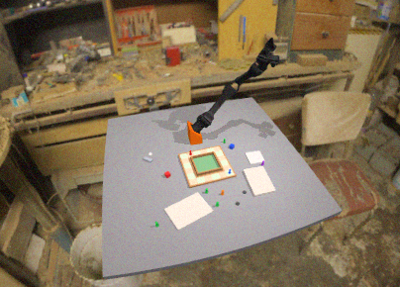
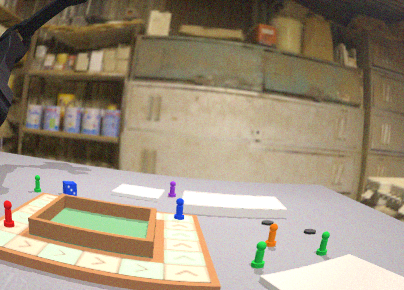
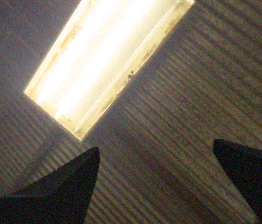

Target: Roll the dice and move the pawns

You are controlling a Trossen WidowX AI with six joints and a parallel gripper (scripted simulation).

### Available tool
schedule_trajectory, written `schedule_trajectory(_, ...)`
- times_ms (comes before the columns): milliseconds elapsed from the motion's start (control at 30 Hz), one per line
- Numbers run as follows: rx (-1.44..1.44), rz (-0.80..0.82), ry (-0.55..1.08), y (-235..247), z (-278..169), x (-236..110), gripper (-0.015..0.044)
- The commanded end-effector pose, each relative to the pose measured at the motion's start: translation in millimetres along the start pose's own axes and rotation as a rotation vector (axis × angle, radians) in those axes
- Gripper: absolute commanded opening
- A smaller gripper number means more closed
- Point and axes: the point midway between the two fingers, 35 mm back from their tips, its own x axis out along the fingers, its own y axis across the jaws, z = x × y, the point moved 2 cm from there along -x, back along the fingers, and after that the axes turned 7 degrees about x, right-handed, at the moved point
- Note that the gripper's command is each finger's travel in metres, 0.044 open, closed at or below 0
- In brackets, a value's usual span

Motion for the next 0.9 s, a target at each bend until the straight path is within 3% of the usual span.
schedule_trajectory(0,0.002,0.003,-0.001,1,0,0,0.0374)
schedule_trajectory(133,0.023,0.068,-0.020,29,3,9,0.0275)
schedule_trajectory(533,-0.173,0.474,-0.041,220,-5,50,0.0275)
schedule_trajectory(867,-0.285,0.843,-0.019,373,-57,39,0.0275)
